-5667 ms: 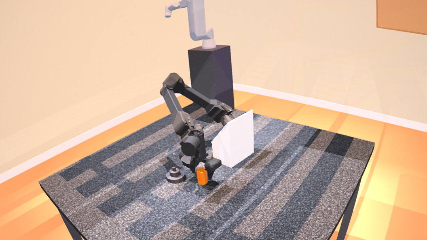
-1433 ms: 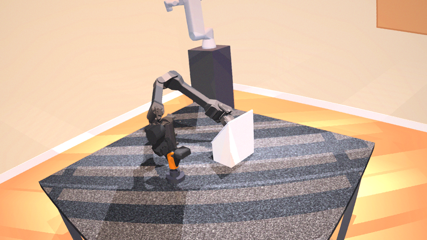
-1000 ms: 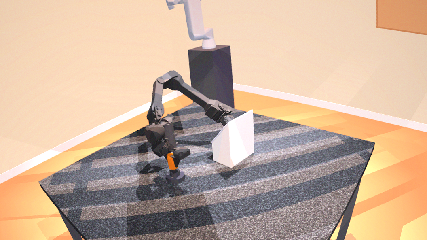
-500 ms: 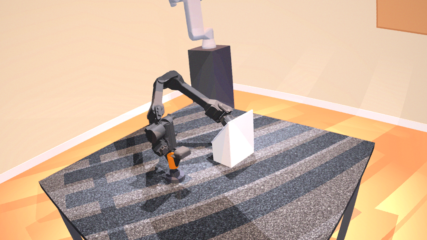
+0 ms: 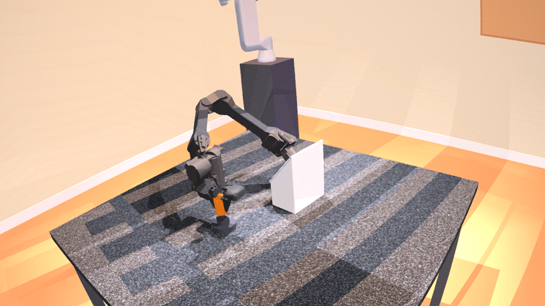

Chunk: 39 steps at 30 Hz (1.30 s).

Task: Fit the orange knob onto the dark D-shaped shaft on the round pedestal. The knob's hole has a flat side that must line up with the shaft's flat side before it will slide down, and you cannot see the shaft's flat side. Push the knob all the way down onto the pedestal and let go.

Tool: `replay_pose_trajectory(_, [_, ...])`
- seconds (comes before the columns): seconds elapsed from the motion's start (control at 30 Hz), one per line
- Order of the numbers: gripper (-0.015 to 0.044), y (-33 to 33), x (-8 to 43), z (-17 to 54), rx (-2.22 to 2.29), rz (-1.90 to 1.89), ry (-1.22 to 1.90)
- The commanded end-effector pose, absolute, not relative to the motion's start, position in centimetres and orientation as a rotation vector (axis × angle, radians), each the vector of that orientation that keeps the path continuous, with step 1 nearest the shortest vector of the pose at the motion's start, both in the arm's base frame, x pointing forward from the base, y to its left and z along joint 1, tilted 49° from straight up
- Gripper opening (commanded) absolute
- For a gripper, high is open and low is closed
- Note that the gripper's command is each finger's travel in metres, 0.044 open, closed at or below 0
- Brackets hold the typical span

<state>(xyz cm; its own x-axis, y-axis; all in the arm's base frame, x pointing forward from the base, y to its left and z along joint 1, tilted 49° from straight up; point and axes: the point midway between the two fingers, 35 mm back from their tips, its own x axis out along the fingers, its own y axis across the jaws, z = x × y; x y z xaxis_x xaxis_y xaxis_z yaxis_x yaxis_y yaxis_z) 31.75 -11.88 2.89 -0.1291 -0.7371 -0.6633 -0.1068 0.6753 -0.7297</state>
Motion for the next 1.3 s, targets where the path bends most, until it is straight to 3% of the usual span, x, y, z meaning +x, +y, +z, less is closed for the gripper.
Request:
replay_pose_trajectory(0.0, [0.0000,-11.94,31.86,2.96,-0.715,-0.614,1.638])
replay_pose_trajectory(0.9, [0.0000,-11.76,31.95,3.02,-0.715,-0.614,1.638])
replay_pose_trajectory(1.27, [0.0000,-11.83,32.04,3.02,-0.866,-0.446,1.718])
